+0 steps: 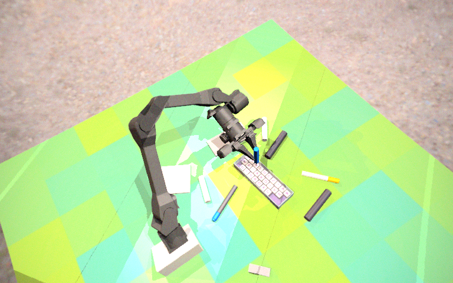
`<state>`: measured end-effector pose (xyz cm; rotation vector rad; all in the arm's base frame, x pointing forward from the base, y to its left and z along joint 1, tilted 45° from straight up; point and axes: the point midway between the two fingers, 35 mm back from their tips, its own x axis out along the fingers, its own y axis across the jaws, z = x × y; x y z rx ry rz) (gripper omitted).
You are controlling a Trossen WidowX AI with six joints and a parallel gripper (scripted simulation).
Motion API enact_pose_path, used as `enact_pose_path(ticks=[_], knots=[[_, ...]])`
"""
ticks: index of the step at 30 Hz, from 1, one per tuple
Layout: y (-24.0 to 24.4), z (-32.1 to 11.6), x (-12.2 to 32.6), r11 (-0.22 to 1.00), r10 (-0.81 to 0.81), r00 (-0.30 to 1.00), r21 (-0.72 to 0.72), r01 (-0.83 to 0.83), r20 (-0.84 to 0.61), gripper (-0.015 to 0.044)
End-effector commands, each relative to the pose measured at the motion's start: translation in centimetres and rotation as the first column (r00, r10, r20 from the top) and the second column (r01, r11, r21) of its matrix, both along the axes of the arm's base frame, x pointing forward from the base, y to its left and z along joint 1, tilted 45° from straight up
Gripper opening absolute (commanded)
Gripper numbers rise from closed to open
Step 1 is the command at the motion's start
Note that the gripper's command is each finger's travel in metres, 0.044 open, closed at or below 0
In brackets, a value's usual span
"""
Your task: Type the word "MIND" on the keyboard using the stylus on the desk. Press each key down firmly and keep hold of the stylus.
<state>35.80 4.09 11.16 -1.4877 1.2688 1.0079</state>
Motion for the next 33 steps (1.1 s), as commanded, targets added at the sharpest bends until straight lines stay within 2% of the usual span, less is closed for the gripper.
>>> enact_pose_path(ticks=[1,12,21,33], knots=[[0.0,-0.2,0.0,1.0,-0.006,1.0,-0.004,0.006,0.0,0.0081],[-0.1,-0.1,0.0,1.0,-0.006,1.0,-0.004,0.006,0.0,0.0081],[-2.8,2.6,-0.2,1.0,-0.006,1.0,-0.006,0.006,-0.001,0.0081],[-2.7,2.1,-0.3,1.0,-0.01,1.0,-0.004,0.01,-0.011,0.0084]])
